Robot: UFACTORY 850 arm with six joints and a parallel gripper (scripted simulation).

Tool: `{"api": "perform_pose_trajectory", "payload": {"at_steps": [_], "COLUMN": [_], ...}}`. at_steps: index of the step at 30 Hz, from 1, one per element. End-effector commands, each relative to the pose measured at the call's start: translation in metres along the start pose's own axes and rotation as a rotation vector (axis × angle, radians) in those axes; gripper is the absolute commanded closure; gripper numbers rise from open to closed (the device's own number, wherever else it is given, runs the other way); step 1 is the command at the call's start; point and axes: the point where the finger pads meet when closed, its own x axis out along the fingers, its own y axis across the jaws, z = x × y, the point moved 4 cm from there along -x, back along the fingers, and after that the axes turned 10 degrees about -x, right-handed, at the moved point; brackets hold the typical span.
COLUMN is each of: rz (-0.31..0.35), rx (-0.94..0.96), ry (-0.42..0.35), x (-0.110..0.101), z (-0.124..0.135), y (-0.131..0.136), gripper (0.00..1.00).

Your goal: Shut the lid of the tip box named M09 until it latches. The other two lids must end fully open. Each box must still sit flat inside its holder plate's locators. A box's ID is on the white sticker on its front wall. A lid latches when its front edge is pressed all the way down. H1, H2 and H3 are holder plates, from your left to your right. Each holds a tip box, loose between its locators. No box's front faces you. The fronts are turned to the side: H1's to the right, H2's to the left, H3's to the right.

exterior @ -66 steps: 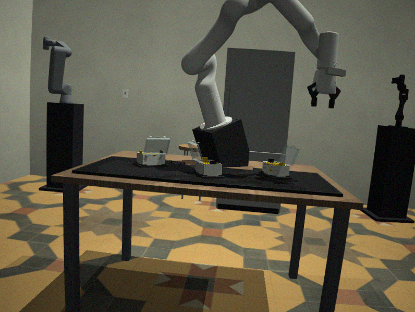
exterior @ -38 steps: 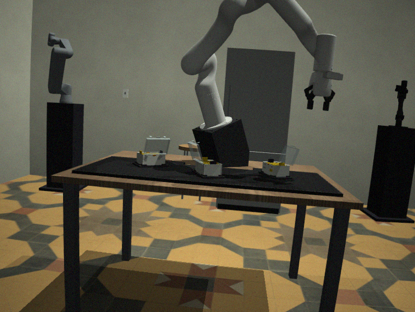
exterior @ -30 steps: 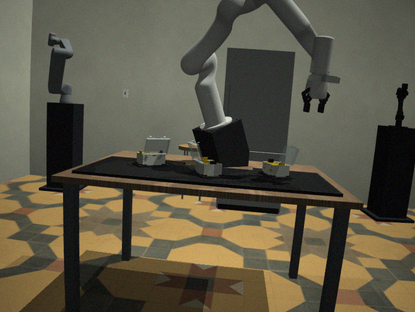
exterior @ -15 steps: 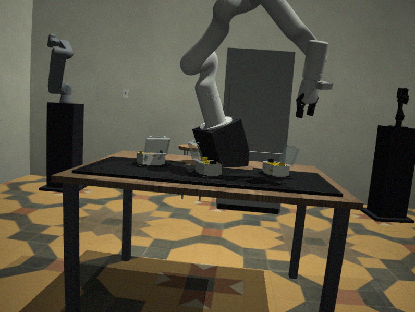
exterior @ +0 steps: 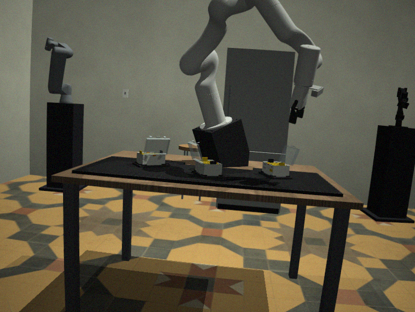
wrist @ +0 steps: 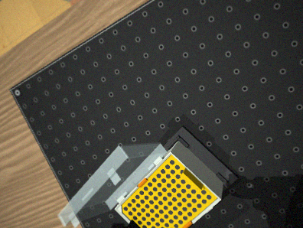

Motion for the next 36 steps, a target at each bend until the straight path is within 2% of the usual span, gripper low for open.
{"api": "perform_pose_trajectory", "payload": {"at_steps": [1, 13, 19, 28, 33, 36], "rz": [-0.066, -0.198, -0.236, -0.327, -0.358, -0.358], "rx": [-0.111, -0.374, -0.455, -0.679, -0.778, -0.778], "ry": [-0.003, 0.037, 0.063, 0.164, 0.222, 0.222], "x": [0.006, 0.022, 0.028, 0.039, 0.044, 0.044], "z": [0.012, 0.042, 0.053, 0.076, 0.087, 0.087], "y": [0.008, 0.025, 0.029, 0.040, 0.044, 0.044], "gripper": [0.00, 0.00, 0.00, 0.00, 0.00, 0.00]}}
